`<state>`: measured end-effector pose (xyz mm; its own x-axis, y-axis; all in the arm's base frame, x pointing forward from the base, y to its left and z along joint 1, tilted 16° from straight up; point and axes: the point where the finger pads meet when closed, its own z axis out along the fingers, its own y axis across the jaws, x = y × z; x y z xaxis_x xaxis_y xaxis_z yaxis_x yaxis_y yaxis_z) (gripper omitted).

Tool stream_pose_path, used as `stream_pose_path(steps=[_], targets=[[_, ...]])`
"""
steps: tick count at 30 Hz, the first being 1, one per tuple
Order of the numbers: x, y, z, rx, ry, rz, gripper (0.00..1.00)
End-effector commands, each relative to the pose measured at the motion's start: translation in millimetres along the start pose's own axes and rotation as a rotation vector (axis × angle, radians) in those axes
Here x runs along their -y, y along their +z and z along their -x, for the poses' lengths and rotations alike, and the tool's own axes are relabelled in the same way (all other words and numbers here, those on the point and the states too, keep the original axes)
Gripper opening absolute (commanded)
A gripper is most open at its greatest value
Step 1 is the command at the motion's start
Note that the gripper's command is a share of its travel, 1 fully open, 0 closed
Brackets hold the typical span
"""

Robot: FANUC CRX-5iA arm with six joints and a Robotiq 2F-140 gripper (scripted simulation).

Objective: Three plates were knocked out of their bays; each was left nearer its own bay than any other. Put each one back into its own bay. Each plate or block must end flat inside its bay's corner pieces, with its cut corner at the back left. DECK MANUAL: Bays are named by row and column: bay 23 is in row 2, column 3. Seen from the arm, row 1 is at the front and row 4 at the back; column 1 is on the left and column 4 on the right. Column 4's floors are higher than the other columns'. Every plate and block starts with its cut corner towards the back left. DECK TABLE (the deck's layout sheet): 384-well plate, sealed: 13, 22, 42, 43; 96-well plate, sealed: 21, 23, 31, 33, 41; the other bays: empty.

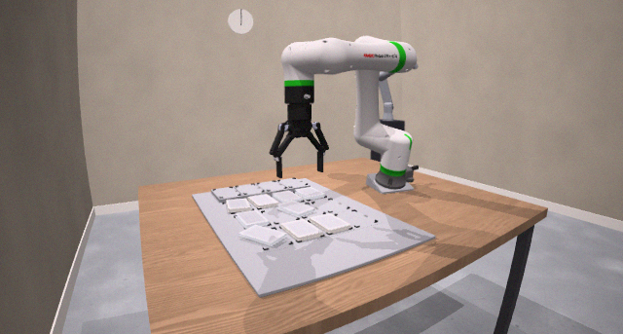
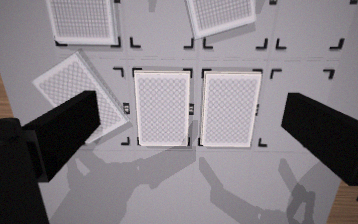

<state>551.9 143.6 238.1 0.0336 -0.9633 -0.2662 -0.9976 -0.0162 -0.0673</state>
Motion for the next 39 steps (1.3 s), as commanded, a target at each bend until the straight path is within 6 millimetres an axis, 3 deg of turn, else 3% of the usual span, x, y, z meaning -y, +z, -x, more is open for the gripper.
stream_pose_path(steps=[1,4,39], targets=[[15.8,-1.2,0.1,0.000,0.000,-0.001,1.00],[26.8,-1.2,0.1,0.000,0.000,-0.001,1.00],[26.8,-1.2,0.1,0.000,0.000,-0.001,1.00]])
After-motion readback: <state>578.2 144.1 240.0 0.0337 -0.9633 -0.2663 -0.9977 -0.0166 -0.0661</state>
